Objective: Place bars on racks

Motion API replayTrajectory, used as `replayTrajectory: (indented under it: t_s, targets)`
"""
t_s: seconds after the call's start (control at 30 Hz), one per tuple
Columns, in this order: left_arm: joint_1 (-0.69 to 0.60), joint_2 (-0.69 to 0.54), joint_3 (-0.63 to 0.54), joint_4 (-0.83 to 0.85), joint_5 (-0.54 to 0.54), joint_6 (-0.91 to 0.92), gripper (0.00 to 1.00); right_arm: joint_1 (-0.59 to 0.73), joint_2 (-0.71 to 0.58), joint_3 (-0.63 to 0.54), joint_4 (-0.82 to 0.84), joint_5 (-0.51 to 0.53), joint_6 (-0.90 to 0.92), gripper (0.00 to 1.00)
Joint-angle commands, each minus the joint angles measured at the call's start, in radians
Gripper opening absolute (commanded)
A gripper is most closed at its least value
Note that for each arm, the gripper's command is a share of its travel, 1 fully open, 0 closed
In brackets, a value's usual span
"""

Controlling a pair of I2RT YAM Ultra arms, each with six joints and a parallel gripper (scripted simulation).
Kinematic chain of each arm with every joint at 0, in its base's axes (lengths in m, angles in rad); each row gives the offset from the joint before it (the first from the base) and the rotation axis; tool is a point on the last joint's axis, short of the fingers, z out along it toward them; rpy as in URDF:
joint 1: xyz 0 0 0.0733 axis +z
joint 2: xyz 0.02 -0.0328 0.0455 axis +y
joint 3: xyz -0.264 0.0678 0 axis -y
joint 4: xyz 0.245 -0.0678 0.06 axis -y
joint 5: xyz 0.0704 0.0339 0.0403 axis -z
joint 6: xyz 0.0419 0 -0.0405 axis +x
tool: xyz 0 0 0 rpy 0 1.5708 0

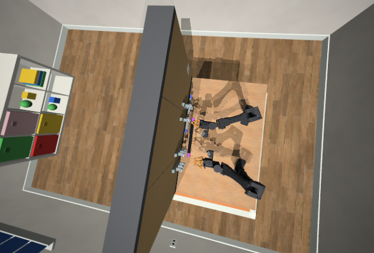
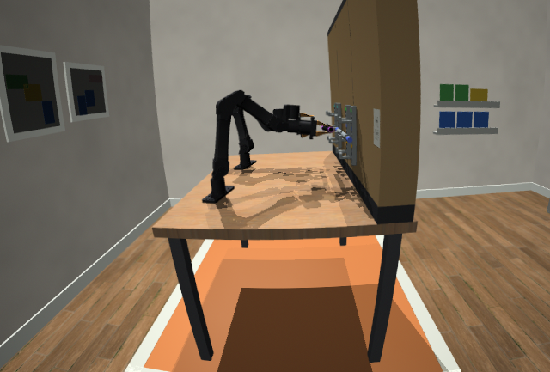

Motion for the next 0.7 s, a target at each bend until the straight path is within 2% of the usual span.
replayTrajectory:
  t_s: [0.0, 0.67]
  targets:
    - [-0.017, 0.012, -0.011, 0.025, -0.021, -0.003, 1.0, 0.009, -0.008, 0.046, 0.072, 0.002, 0.037, 0.0]
    - [-0.073, 0.032, -0.012, 0.046, -0.077, -0.003, 1.0, 0.009, 0.001, 0.037, 0.089, 0.002, 0.037, 0.0]
